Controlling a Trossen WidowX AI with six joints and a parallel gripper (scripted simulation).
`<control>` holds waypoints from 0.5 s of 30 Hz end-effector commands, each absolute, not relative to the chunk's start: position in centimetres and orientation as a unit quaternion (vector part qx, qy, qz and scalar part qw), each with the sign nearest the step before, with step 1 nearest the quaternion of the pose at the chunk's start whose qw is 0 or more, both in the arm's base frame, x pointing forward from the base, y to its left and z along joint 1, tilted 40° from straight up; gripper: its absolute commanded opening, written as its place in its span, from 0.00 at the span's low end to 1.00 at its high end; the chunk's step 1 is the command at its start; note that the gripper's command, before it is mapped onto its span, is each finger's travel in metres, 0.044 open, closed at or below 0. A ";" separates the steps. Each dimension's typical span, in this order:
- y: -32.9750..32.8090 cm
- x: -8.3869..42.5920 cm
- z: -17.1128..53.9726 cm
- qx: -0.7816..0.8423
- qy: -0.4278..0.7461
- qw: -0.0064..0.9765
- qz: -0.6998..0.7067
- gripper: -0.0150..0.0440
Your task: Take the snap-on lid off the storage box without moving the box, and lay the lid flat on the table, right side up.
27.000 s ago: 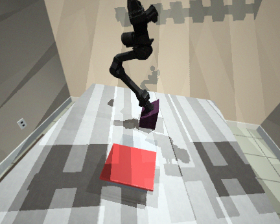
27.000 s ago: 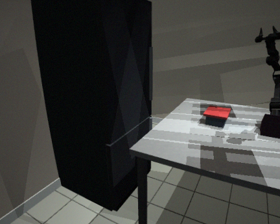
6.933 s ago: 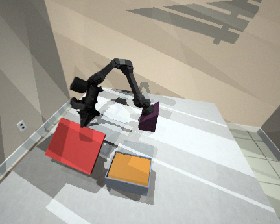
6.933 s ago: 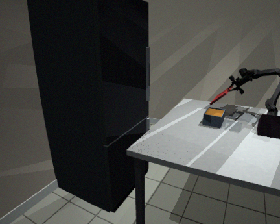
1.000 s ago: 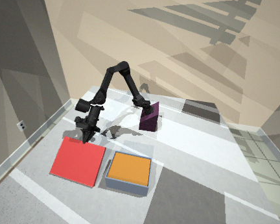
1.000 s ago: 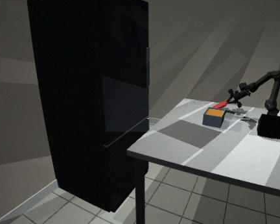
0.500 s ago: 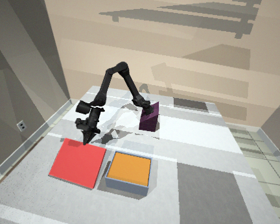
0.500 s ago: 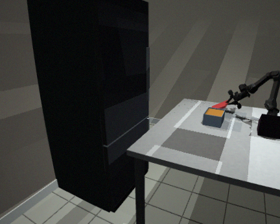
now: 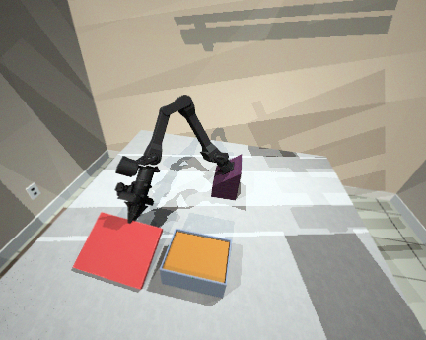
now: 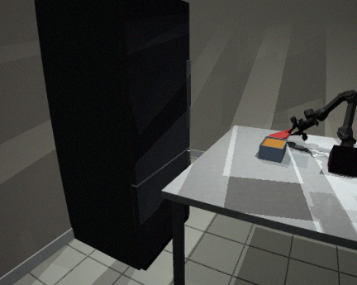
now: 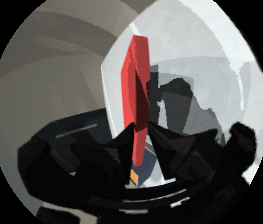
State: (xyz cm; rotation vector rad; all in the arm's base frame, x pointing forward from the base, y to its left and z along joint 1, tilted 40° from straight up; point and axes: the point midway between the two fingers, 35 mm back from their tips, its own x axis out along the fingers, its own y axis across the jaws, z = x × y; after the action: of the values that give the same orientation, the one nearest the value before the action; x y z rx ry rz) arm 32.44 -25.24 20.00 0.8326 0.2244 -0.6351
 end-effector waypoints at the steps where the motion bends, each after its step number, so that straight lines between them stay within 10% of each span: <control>1: -25.7 32.3 18.5 0.398 0.119 0.855 -0.311 0.25; 15: -26.5 32.3 17.7 0.397 0.119 0.855 -0.311 0.25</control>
State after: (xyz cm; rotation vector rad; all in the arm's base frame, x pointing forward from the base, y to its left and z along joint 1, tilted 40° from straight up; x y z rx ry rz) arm 32.44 -26.08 18.85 0.8340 0.2299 -0.6396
